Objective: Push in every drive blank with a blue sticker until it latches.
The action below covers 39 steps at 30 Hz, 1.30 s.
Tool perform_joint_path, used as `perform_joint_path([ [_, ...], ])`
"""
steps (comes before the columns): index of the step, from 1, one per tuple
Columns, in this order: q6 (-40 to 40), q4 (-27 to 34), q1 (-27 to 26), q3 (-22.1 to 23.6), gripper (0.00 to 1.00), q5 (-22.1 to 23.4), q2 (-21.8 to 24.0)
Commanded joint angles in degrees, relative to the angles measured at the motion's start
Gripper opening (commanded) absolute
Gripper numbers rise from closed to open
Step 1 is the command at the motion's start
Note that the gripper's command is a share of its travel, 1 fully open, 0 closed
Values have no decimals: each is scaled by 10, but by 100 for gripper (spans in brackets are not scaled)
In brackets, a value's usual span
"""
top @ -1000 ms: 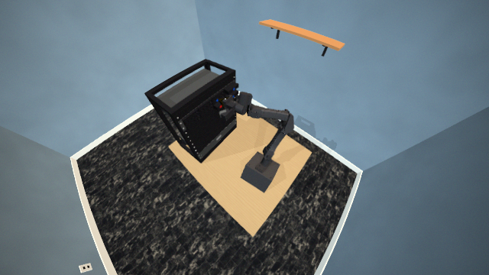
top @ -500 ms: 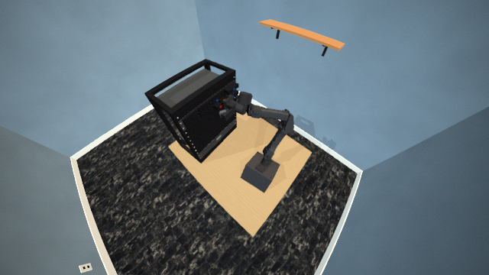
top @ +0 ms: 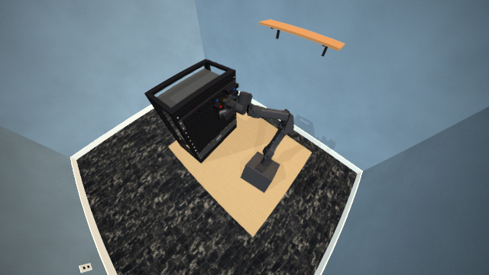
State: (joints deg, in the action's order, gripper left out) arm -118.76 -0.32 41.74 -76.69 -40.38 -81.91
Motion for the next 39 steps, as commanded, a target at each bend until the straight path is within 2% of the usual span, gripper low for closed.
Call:
perform_joint_path([
  [1,9,-51,1,-30,0,21,-6],
  [5,9,-50,8,-28,0,20,-4],
  [6,10,-49,11,-23,0,18,20],
  [13,10,-49,15,-20,0,14,26],
  [16,12,-40,36,20,0,-14,48],
  [21,4,-25,99,69,0,-76,114],
  [27,-3,-10,164,100,0,-140,158],
  [33,-2,-13,171,88,0,-149,163],
  [39,1,3,145,117,0,-129,183],
])
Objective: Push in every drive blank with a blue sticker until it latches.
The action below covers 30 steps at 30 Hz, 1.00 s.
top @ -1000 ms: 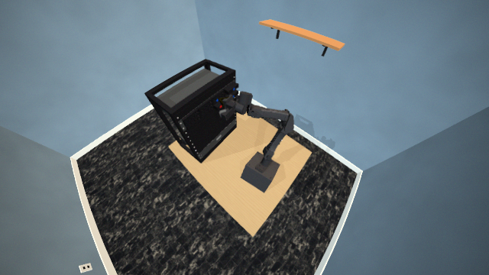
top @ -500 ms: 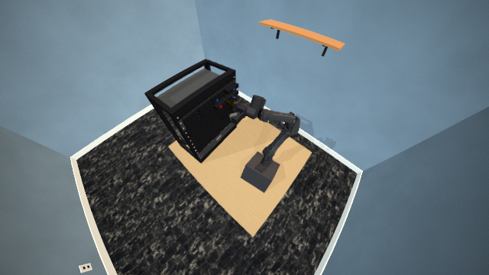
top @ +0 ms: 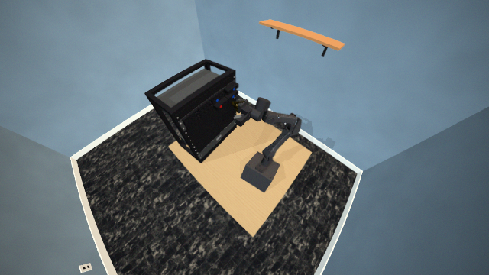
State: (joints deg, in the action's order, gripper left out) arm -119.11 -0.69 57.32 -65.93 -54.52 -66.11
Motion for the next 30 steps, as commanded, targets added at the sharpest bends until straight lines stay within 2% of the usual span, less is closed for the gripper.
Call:
perform_joint_path([
  [1,5,10,-18,14,0,19,34],
  [5,6,32,-61,41,0,60,81],
  [7,6,32,-61,41,0,60,81],
  [8,5,38,-79,27,0,79,99],
  [9,9,48,-93,53,0,92,108],
  [10,10,55,-108,58,0,105,119],
  [14,13,79,-169,74,0,164,157],
  [16,11,86,-197,65,0,192,171],
  [18,16,97,-221,81,0,216,179],
  [22,15,104,-252,71,0,250,190],
  [29,16,93,-261,74,0,265,191],
  [30,16,90,-265,68,0,267,179],
])
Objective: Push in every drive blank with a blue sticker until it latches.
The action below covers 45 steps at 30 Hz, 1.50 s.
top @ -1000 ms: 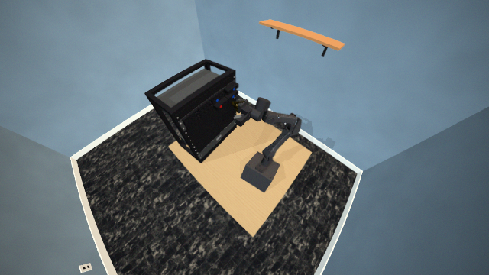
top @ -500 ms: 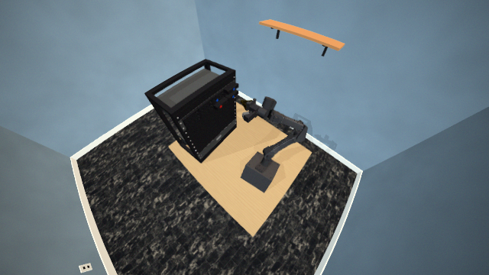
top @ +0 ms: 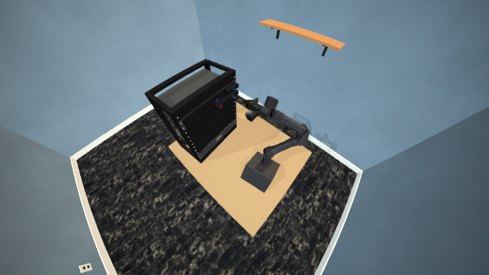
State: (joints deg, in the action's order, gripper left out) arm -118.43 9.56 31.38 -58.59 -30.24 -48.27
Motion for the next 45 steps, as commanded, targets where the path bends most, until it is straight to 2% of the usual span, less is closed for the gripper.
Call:
perform_joint_path([
  [1,9,-17,-11,-15,0,30,-15],
  [9,10,-81,-83,-48,0,101,-114],
  [12,10,-84,-87,-55,0,106,-122],
  [14,11,-85,-84,-56,0,108,-125],
  [16,11,-85,-83,-56,0,110,-107],
  [40,12,-86,-83,-59,0,110,-114],
  [45,12,-83,-76,-64,0,107,-130],
])
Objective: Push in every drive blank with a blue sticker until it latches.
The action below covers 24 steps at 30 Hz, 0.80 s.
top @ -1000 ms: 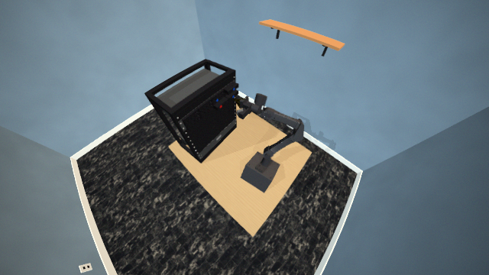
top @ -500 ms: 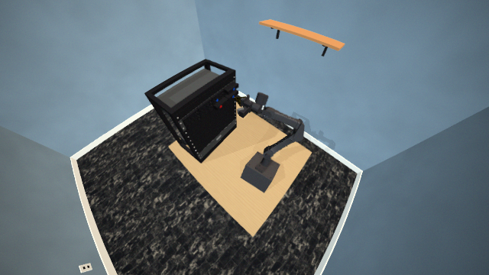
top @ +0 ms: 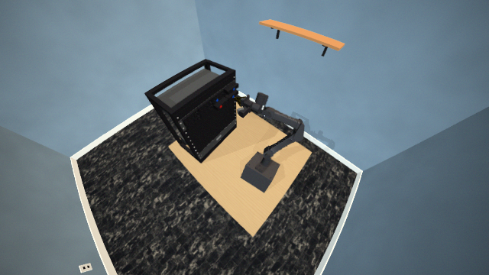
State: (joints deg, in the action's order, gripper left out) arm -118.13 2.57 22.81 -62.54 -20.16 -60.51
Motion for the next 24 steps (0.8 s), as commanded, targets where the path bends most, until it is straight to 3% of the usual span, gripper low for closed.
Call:
perform_joint_path([
  [1,9,-8,11,-29,0,2,-11],
  [20,9,4,17,-46,0,-4,-7],
  [24,9,-10,12,-45,0,1,-26],
])
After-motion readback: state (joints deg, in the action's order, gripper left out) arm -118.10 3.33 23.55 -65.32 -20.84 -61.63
